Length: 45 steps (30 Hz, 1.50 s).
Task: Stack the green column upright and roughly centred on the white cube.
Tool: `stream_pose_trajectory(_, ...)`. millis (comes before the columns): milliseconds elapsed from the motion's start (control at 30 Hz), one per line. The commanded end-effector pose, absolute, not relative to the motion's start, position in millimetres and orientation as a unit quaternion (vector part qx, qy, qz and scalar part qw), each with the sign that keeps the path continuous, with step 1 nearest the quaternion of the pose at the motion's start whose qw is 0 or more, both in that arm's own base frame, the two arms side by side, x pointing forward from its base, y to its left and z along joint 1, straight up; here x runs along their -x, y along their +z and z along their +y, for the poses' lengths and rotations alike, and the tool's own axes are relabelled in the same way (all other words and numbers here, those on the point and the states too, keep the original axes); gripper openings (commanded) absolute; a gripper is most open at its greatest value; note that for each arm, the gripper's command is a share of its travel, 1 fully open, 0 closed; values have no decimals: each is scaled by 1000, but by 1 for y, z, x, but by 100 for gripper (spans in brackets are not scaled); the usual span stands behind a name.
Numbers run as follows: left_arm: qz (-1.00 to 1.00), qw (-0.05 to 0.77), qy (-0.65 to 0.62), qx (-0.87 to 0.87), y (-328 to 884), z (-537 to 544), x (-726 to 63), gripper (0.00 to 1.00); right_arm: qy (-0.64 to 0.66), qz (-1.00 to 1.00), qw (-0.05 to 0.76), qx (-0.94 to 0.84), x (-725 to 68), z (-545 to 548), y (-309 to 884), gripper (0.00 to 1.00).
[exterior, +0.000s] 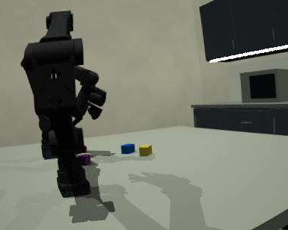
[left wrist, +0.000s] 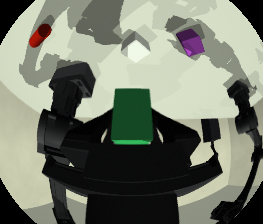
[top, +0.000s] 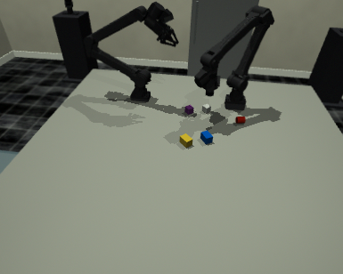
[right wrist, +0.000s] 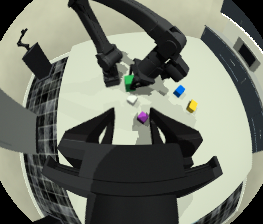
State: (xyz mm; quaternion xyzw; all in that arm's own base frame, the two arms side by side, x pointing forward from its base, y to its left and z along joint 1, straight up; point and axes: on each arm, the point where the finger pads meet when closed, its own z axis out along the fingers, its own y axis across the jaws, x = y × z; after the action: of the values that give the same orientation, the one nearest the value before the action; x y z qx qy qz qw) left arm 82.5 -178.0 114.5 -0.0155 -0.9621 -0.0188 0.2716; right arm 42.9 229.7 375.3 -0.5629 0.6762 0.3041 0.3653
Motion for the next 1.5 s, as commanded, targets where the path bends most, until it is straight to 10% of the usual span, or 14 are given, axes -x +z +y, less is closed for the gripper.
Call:
stream_pose_trajectory(0,-965,262,-6,25,124,-188,-90,35,316,668,379,557,-42,229,399,46)
stream_pose_trajectory(1467,-965,262,-5,22,45,-182,-93,35,316,668,379,557,-42,229,399,46)
